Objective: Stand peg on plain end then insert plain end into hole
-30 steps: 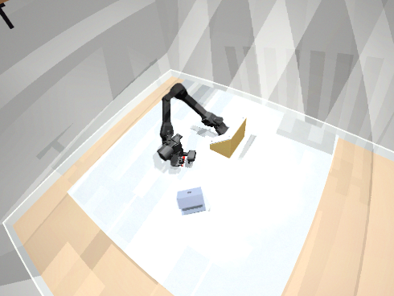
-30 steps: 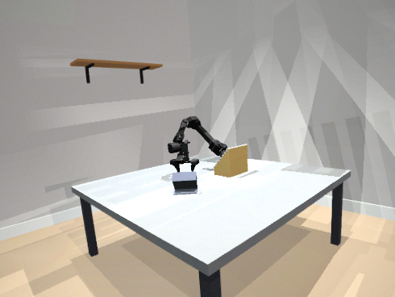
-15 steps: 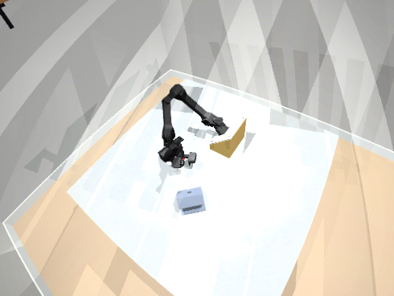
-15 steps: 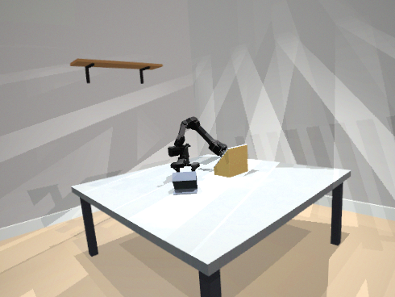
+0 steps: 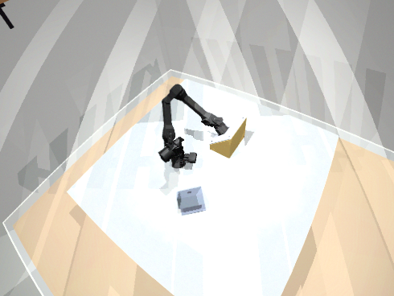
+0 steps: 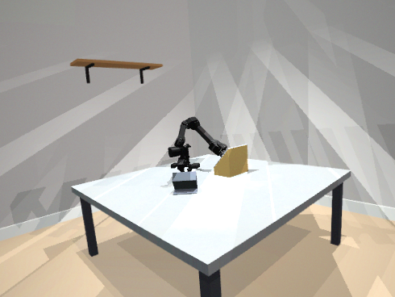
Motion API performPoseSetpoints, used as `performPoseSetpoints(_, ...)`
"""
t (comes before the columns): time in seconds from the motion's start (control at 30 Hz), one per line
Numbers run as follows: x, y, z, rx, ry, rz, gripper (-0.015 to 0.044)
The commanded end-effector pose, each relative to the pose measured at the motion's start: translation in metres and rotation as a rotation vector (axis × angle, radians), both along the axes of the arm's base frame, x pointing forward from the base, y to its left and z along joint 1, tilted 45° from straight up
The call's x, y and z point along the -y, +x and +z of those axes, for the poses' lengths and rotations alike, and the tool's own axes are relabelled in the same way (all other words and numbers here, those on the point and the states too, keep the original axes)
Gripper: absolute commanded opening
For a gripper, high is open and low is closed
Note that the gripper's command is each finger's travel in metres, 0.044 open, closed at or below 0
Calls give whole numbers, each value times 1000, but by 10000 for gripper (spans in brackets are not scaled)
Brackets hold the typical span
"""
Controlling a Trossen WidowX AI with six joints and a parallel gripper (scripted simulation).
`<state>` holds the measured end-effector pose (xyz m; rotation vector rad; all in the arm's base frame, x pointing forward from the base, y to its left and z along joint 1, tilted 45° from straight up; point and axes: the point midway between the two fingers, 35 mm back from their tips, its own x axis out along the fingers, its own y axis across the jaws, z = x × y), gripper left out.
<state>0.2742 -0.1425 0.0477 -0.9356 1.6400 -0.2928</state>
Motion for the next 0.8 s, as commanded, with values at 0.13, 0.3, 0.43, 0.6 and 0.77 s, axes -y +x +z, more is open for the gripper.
performPoseSetpoints(0.13,1,0,0,-3,-4,2,110)
performPoseSetpoints(0.3,1,0,0,-3,-4,2,83)
performPoseSetpoints(0.43,1,0,0,-3,-4,2,57)
performPoseSetpoints(0.6,1,0,0,-3,-4,2,51)
performPoseSetpoints(0.77,-1,-1,2,20,14,21,51)
